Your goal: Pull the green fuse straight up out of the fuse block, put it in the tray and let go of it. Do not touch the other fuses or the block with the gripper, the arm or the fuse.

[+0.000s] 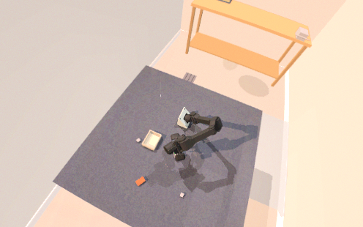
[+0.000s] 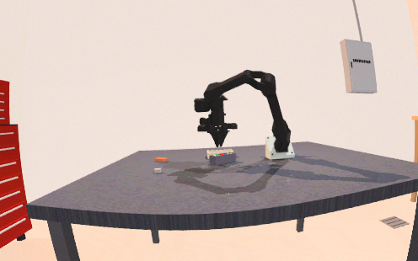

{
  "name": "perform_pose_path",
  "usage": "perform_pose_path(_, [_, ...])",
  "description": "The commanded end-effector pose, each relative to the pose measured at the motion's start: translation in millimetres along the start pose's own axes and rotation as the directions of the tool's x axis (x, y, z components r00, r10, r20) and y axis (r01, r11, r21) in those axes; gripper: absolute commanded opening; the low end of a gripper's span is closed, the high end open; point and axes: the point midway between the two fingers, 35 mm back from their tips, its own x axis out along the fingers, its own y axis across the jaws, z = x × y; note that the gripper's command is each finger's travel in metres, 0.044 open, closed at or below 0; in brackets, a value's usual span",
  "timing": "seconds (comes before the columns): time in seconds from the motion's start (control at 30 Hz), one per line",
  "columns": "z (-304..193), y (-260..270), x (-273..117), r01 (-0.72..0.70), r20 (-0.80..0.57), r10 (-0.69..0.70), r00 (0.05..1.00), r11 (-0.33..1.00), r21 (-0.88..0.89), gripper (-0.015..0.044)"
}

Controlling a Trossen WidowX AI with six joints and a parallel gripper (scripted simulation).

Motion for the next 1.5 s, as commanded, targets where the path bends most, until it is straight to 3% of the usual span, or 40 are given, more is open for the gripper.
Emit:
perform_pose_path(0.0, [0.3,0.3,2.7,-0.007,-0.004,0.007,1.000,1.000,0.007,0.0074])
perform_pose_path(1.47, [0.3,0.1,32.0,-0.008,-0.005,0.008,1.000,1.000,0.007,0.0074])
